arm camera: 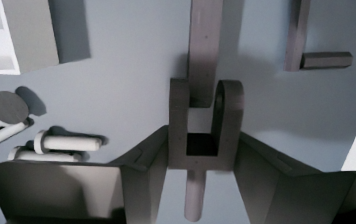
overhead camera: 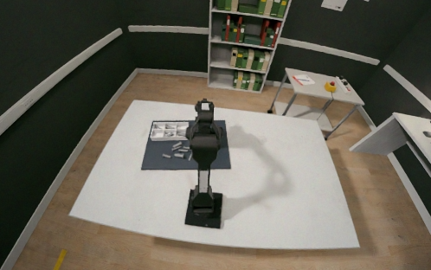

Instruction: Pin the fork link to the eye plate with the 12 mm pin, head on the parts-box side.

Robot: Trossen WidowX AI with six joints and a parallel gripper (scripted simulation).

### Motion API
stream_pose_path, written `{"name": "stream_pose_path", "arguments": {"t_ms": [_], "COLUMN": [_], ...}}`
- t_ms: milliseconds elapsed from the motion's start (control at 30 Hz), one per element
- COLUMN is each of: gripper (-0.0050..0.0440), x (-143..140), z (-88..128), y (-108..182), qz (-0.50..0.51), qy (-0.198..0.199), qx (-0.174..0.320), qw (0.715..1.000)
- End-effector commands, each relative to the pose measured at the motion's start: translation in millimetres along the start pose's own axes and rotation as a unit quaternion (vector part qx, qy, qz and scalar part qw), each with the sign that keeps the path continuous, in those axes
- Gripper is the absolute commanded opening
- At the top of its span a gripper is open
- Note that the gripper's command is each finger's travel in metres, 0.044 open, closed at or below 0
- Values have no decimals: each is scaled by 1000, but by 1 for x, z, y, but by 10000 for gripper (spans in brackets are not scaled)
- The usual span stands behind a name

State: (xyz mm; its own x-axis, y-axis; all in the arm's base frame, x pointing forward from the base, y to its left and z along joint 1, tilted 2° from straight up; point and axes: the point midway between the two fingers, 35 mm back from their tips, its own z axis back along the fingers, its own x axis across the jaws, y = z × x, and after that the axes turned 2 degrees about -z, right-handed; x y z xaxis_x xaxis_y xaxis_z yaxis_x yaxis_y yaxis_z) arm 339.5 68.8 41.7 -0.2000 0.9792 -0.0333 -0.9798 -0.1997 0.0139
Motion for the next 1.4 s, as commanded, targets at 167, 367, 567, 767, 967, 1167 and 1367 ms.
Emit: {"name": "stream_pose_path", "arguments": {"t_ms": [167, 367, 567, 767, 967, 1167, 1367], "gripper": [-50, -50, -50, -50, -50, -50, -50], "x": [2, 1, 1, 1, 1, 1, 1], "z": [0, 0, 1, -4, -4, -3, -5], "y": [-1, -2, -3, -1, -2, -3, -2], "qz": [0, 0, 0, 0, 0, 0, 0], "qy": [-2, -2, -2, -2, -2, -2, -2], "qx": [-4, -6, -9, -4, -6, -9, -6], "qw": [1000, 1000, 1000, 1000, 1000, 1000, 1000]}}
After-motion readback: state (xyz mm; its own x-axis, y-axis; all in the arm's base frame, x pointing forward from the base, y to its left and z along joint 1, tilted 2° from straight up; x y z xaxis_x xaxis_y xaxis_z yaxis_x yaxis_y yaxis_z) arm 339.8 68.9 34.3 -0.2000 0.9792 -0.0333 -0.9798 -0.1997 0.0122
